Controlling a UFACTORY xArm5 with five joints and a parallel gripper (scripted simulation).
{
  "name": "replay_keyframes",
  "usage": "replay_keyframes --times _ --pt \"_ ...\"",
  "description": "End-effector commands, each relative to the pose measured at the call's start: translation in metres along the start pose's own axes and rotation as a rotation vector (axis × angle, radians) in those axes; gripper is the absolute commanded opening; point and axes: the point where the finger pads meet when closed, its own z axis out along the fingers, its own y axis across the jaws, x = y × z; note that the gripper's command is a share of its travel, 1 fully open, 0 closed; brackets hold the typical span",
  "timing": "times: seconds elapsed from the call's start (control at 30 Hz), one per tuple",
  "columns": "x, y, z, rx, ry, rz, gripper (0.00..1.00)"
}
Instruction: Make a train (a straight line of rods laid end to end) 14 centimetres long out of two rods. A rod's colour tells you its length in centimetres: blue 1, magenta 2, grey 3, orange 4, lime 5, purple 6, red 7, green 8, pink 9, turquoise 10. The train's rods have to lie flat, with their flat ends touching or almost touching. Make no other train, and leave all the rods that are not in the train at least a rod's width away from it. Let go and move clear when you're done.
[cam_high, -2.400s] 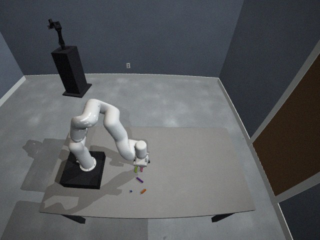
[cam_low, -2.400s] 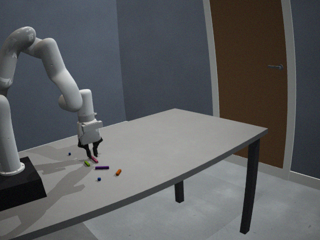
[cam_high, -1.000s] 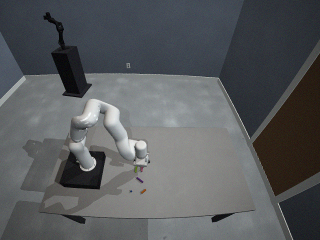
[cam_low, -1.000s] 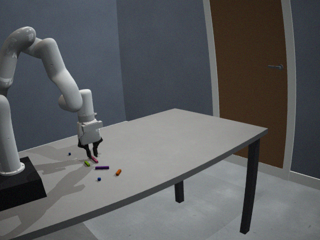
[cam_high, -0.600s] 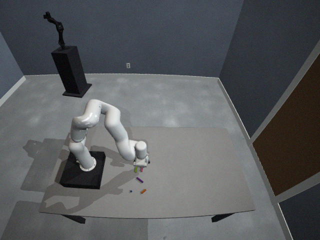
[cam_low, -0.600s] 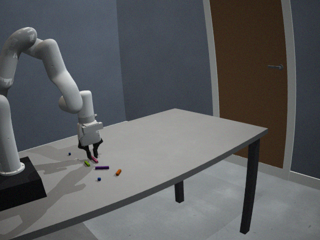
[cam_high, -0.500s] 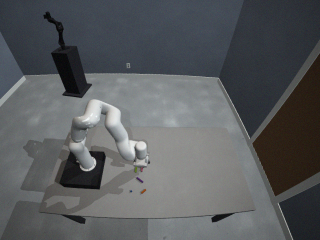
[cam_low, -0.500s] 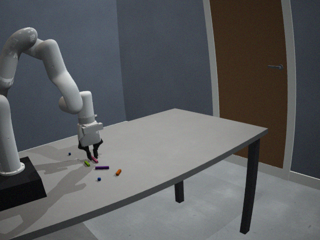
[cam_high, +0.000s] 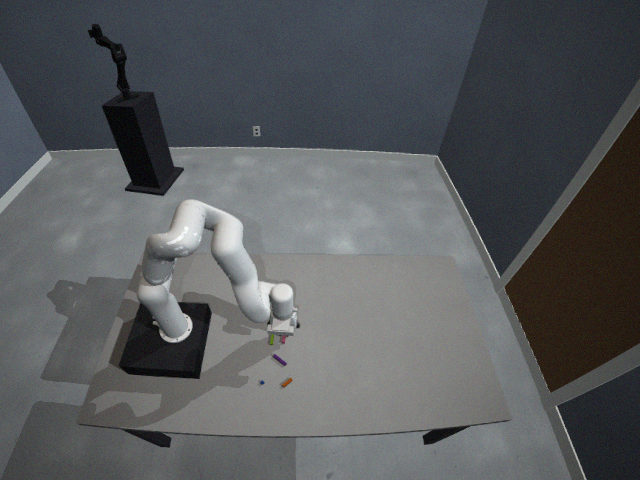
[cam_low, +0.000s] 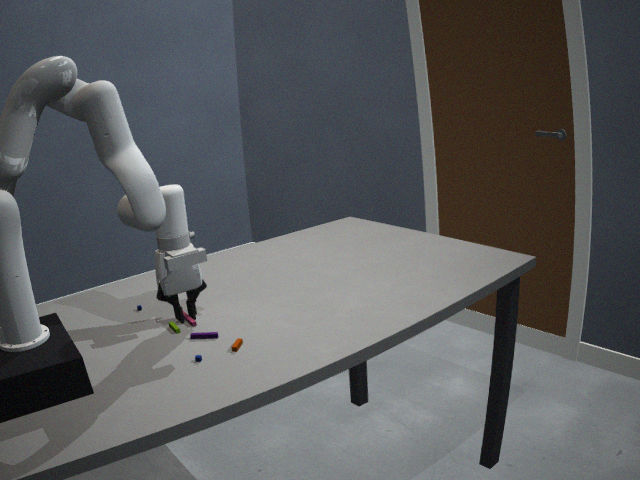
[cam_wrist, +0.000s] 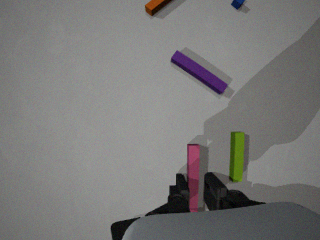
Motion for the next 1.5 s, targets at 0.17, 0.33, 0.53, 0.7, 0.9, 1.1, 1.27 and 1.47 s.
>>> replay_keyframes --times 0.17,0.33,0.53,0.7,0.9,1.1,1.27,1.47 --pt "-0.0002 -0.0013 -0.0008 0.003 0.000 0.000 0.24" --pt "-0.0002 -0.0013 -0.0008 0.003 0.000 0.000 0.24" --pt "-0.0002 -0.0013 -0.0008 0.003 0.000 0.000 0.24" --pt "-0.0002 -0.0013 -0.0008 0.003 0.000 0.000 0.24" --pt "-0.0002 -0.0013 -0.0008 0.003 0.000 0.000 0.24" --pt "-0.0002 -0.0013 -0.0008 0.003 0.000 0.000 0.04" --pt "-0.0002 -0.0013 -0.0008 0.003 0.000 0.000 0.04" --pt "-0.0002 -0.0013 -0.0008 0.003 0.000 0.000 0.04"
